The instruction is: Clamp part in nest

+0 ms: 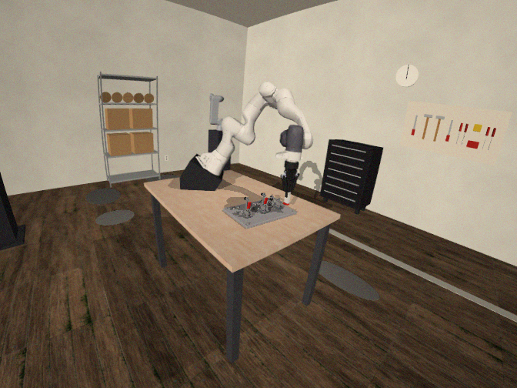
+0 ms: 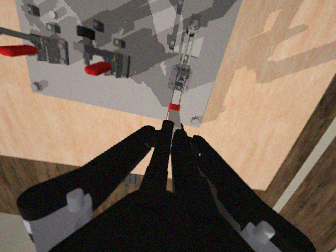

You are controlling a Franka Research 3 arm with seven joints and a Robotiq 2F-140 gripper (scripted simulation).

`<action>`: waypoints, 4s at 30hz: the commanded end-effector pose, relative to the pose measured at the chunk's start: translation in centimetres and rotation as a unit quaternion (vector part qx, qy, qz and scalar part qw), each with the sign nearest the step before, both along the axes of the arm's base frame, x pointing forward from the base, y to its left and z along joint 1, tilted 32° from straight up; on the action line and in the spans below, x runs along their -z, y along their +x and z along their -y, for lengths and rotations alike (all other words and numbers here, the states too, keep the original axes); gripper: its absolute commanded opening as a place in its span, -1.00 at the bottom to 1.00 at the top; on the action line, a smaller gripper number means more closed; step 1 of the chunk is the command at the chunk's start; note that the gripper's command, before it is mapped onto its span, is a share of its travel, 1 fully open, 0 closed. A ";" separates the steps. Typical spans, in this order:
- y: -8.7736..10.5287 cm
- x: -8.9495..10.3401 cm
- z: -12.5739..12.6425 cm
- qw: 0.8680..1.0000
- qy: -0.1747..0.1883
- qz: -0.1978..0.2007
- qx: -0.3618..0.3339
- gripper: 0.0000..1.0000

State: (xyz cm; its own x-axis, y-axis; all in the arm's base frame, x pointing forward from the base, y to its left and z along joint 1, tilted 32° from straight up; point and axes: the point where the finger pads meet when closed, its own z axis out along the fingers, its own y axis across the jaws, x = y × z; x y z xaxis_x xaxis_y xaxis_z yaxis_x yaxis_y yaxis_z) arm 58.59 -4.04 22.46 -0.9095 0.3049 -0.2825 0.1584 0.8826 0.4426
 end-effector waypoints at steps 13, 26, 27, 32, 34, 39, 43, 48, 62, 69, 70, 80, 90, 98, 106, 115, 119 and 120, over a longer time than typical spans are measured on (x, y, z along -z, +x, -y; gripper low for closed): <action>0.1 0.3 -0.3 1.000 0.001 0.000 -0.001 -1.00; 0.1 0.3 -0.3 1.000 0.001 0.000 -0.001 -1.00; 0.1 0.3 -0.3 1.000 0.001 0.000 -0.001 -1.00; 0.1 0.4 -0.3 1.000 0.001 0.000 -0.001 -1.00; 0.2 0.4 -0.3 1.000 0.001 0.000 -0.001 -1.00; 0.2 0.5 -0.4 1.000 0.001 0.000 -0.001 -1.00; 0.2 0.5 -0.4 1.000 0.001 0.000 -0.001 -1.00; 0.2 0.5 -0.4 1.000 0.001 0.000 -0.001 -1.00; 0.3 0.6 -0.4 1.000 0.001 0.000 -0.001 -1.00; 0.3 0.6 -0.4 1.000 0.001 0.000 -0.001 -1.00; 0.3 0.7 -0.4 1.000 0.001 0.000 -0.001 -1.00; 0.3 0.8 -0.5 1.000 0.001 0.000 -0.001 -1.00; 0.3 0.8 -0.5 1.000 0.001 0.000 -0.001 -1.00; 0.4 0.9 -0.5 1.000 0.001 0.000 -0.001 -1.00; 0.4 1.0 -0.6 1.000 0.001 0.000 -0.001 -1.00; 0.4 1.0 -0.6 1.000 0.001 0.000 -0.001 -1.00; 0.4 1.0 -0.6 1.000 0.001 0.000 -0.001 -1.00; 0.4 0.9 -0.6 1.000 0.001 0.000 -0.001 -1.00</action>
State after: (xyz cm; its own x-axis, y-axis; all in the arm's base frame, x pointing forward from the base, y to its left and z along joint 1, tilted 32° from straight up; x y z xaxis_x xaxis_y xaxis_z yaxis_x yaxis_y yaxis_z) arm 59.02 -3.71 21.62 -0.9086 0.3070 -0.2833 0.1601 0.8822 0.4428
